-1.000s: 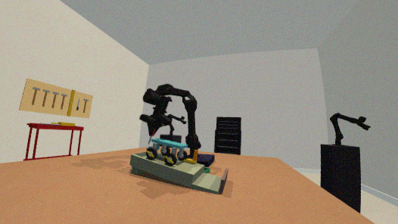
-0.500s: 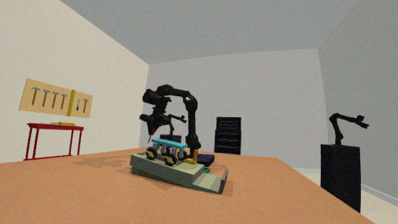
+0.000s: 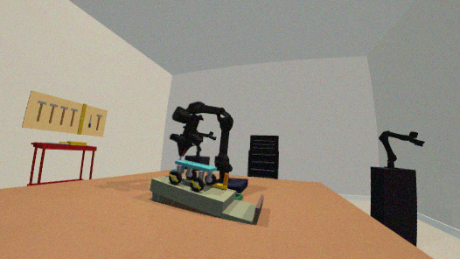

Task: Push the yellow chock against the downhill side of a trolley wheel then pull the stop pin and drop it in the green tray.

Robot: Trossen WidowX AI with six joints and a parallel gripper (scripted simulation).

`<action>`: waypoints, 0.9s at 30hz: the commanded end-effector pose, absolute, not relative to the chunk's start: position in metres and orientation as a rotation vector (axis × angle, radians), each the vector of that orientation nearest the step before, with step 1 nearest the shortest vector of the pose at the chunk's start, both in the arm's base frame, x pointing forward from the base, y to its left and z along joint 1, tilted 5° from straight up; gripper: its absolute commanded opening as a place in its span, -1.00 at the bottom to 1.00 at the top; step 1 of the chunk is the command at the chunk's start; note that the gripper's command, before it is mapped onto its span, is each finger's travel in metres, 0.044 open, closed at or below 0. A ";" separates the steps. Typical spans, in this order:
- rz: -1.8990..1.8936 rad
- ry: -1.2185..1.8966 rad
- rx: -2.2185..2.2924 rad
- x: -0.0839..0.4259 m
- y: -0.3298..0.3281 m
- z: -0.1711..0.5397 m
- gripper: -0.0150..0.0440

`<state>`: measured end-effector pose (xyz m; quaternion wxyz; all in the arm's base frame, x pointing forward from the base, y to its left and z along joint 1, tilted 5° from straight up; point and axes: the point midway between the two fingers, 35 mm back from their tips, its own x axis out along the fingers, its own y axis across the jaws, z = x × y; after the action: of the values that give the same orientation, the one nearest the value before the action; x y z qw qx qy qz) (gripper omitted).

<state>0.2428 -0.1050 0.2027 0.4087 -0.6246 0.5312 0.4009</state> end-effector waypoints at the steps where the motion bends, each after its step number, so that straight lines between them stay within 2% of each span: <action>1: 1.010 1.332 -1.575 0.230 -0.106 0.201 -0.49; 8: 1.011 1.332 -1.575 0.228 -0.101 0.200 -0.49; 27: 1.016 1.327 -1.568 0.226 -0.032 0.185 -0.49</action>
<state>0.2278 -0.0397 0.1878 0.4151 -0.6242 0.5242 0.4041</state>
